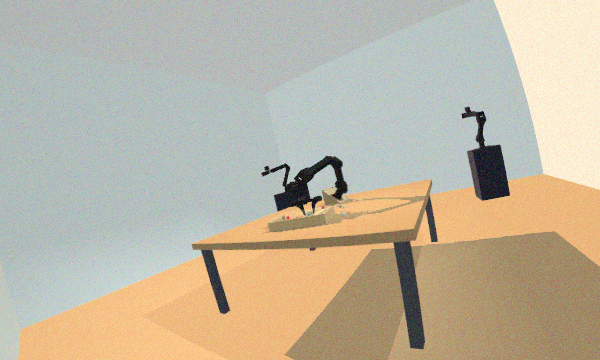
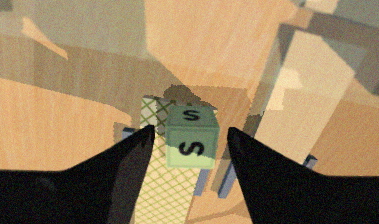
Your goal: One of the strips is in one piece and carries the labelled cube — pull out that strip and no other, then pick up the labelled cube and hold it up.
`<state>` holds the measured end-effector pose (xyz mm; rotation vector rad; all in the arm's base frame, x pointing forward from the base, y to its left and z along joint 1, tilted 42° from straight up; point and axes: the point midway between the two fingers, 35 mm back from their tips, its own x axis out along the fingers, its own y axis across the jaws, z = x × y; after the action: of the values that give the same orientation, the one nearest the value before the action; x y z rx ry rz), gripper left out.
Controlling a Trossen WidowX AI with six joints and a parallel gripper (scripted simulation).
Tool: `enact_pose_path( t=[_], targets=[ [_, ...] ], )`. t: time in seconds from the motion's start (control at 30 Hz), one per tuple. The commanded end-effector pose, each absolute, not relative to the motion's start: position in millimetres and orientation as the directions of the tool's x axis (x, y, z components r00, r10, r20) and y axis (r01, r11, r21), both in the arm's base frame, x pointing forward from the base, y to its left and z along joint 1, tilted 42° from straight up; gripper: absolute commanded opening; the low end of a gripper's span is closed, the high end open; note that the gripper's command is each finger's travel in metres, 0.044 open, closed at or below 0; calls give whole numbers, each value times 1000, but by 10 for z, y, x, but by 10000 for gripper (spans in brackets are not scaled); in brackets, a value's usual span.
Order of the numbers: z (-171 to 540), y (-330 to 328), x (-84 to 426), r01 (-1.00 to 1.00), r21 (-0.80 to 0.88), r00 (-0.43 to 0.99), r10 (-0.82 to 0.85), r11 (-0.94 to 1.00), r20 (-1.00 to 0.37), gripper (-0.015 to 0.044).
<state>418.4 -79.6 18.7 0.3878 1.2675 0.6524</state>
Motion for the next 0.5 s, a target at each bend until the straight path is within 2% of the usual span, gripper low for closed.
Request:
enact_pose_path(
  t=[0.0, 0.07, 0.2, 0.43, 0.47],
  targets=[
    [139, -751, 4184, -230, 609, 156, 647, 759, -747, 250],
    [137, -749, 4185, -230, 609, 156, 647, 759, -747, 250],
    [159, -766, 4185, -236, 606, 154, 645, 760, -749, 145],
    [159, -766, 4185, -236, 606, 154, 645, 760, -749, 98],
    [159, -766, 4185, -236, 606, 154, 645, 760, -749, 72]
  ],
)
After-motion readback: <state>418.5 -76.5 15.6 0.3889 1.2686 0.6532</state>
